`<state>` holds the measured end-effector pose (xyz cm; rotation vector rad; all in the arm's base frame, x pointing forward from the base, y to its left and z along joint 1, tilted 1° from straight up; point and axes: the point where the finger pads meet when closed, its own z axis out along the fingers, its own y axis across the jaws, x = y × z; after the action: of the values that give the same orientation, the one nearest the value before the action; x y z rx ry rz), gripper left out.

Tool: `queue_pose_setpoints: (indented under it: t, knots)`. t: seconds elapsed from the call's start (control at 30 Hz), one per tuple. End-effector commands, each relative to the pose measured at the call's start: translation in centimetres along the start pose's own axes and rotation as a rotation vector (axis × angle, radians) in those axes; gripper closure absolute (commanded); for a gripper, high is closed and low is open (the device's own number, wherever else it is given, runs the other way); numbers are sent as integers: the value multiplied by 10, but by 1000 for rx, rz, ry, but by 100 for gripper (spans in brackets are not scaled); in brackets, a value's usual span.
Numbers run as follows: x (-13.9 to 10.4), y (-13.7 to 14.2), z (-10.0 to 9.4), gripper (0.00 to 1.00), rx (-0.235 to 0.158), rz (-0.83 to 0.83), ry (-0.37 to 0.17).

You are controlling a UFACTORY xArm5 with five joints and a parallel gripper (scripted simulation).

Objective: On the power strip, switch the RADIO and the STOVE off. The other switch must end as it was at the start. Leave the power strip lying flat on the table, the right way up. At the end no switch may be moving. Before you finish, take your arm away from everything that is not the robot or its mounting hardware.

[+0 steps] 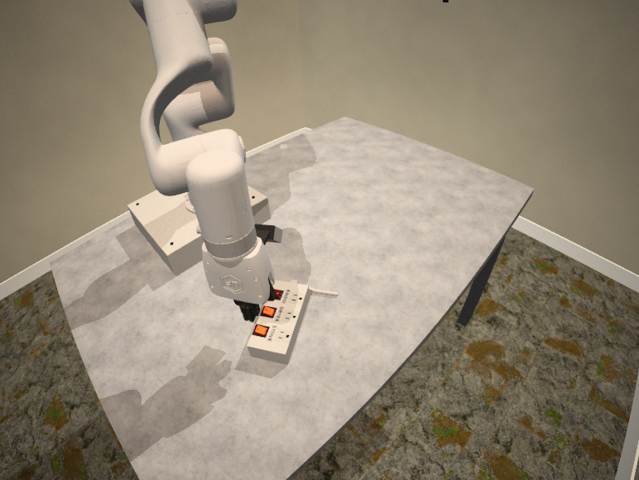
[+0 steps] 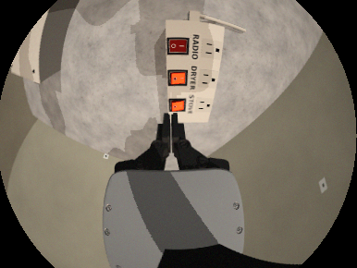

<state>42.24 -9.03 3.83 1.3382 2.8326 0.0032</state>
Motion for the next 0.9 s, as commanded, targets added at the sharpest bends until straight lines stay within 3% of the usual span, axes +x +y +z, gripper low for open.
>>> queue_pose_setpoints:
  t: [0.0,0.87]
  knots:
    - [-1,1,2,100,-3,0,-3]
    - [-2,1,30,100,-3,0,-3]
